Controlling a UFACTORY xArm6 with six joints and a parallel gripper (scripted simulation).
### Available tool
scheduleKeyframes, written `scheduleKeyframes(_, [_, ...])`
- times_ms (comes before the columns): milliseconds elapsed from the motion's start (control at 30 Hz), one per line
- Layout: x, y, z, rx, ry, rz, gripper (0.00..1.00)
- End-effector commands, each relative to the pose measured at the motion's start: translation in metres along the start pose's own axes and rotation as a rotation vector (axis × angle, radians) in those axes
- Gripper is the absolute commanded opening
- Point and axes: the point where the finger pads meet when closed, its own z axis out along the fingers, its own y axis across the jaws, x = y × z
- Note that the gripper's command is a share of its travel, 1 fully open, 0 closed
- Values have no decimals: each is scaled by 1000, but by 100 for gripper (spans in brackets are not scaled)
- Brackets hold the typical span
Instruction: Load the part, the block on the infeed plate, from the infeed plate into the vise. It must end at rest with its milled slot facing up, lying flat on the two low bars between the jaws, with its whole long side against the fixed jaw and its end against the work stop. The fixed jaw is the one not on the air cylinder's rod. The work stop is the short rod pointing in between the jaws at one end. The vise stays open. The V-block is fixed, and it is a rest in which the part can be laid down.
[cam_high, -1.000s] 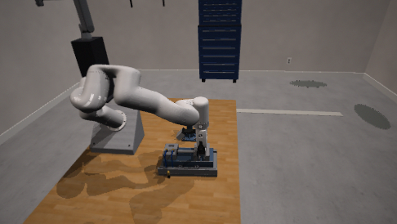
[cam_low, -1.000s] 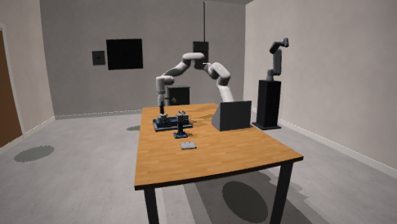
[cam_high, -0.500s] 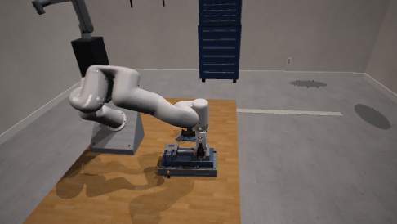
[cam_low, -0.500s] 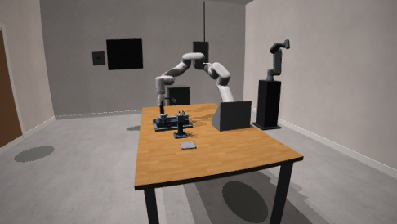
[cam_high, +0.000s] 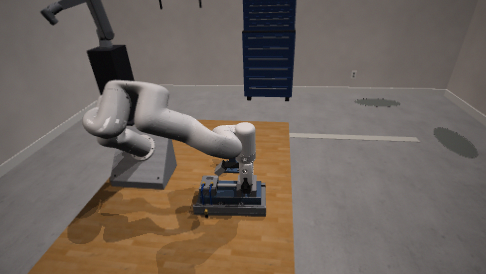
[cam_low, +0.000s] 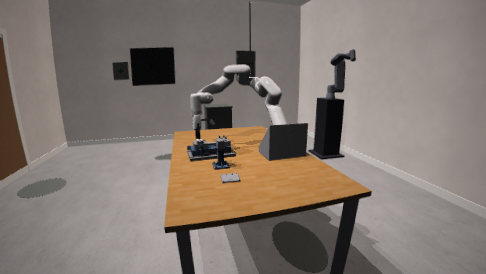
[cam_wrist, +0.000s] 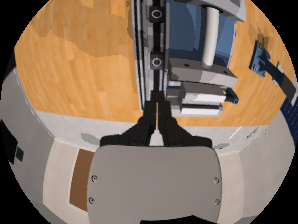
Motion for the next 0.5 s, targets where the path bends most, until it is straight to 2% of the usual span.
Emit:
scheduleKeyframes(0, [-1,-1,-2,0,-4,1,0])
scheduleKeyframes(233, [-1,-1,-5,0,-4,1,0])
scheduleKeyframes(467, [-1,-1,-18,0,-4,1,0])
